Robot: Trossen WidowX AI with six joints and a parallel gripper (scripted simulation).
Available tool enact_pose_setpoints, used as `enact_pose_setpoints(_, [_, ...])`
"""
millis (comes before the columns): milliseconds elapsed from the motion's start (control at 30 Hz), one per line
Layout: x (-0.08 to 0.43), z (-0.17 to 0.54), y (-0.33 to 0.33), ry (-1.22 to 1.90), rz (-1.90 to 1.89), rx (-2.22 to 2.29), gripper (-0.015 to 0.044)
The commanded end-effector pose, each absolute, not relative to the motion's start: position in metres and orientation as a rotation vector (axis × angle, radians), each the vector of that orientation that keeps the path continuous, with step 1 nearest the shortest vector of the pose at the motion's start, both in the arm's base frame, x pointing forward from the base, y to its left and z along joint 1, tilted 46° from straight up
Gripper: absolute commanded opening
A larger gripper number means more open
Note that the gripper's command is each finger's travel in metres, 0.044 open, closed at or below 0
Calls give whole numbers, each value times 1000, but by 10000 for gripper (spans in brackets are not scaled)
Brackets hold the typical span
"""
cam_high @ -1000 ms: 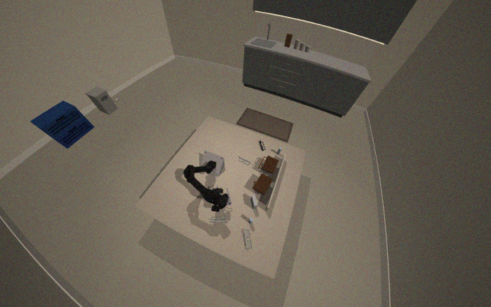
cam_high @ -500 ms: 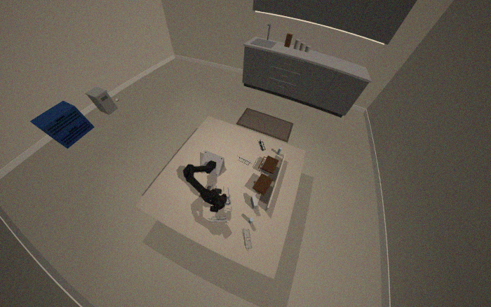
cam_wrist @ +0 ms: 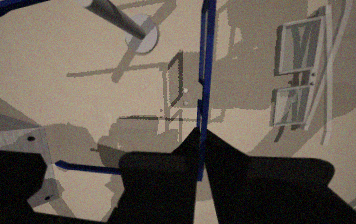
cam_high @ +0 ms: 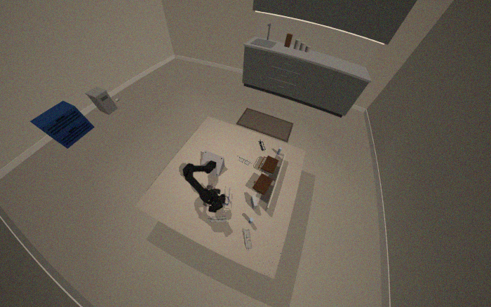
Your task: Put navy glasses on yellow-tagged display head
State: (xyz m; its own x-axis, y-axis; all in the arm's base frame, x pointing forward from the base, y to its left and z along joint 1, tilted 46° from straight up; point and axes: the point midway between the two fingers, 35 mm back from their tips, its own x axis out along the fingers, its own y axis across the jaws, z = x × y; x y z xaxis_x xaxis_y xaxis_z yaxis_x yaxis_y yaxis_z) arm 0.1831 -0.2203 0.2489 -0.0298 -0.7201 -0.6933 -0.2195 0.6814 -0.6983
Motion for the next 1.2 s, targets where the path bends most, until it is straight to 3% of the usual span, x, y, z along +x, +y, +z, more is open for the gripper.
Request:
enact_pose_setpoints(0, [179, 252, -221, 1583, -481, -793, 0])
enact_pose_setpoints(1167, [186, 256, -215, 1583, -479, -791, 0])
